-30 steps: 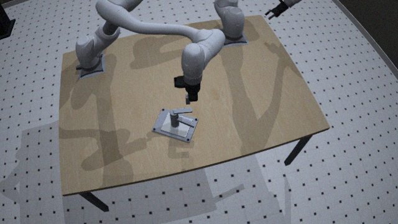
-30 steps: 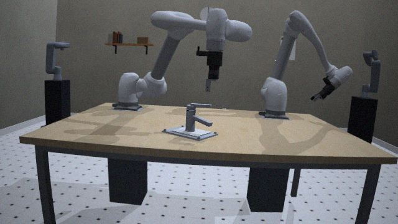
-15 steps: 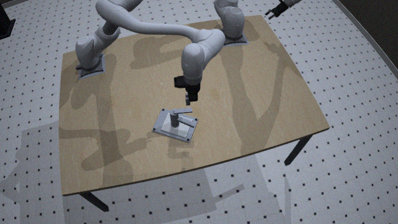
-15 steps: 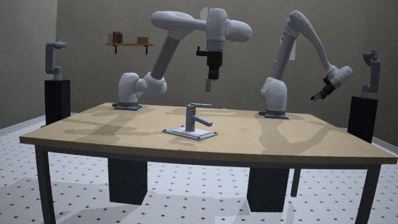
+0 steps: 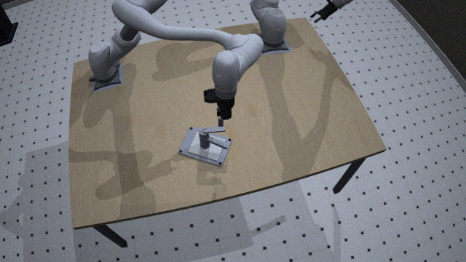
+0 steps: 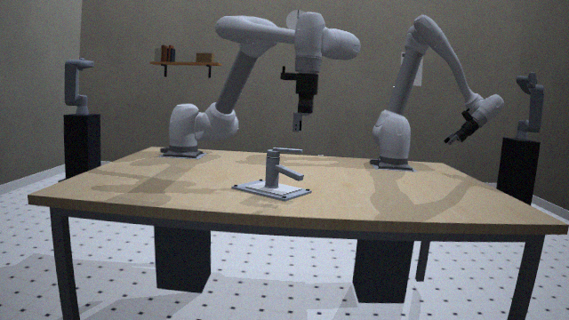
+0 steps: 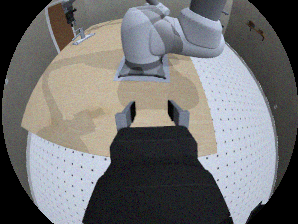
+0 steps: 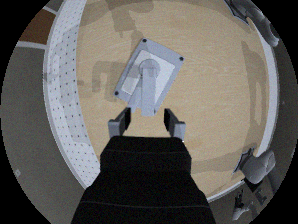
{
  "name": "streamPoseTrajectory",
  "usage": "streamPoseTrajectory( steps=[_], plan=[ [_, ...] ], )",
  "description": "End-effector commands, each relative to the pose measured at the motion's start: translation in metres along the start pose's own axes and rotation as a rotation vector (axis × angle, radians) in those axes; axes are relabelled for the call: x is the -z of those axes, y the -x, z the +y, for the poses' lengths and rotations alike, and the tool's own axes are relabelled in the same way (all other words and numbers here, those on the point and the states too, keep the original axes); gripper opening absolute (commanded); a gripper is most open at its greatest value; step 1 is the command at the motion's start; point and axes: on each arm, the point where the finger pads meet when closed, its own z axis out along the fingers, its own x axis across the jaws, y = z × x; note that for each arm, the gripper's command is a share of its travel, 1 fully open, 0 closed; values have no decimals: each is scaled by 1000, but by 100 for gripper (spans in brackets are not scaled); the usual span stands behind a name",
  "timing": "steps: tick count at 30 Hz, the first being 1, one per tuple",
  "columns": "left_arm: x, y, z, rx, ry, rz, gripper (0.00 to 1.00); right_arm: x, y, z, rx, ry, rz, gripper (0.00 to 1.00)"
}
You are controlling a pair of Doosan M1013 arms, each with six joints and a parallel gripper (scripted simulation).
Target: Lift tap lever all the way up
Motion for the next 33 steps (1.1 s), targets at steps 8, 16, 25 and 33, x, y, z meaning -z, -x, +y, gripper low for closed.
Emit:
streamPoseTrajectory(
  steps=[8, 16, 25, 33],
  plan=[
    [0, 0, 0, 0, 1, 0, 100, 2, 0, 0, 0, 2, -1, 100],
    [0, 0, 0, 0, 1, 0, 100, 1, 0, 0, 0, 2, -1, 100],
    [0, 0, 0, 0, 1, 0, 100, 0, 0, 0, -1, 2, -1, 100],
    [0, 0, 0, 0, 1, 0, 100, -5, 0, 0, -4, 3, -2, 100]
  ],
)
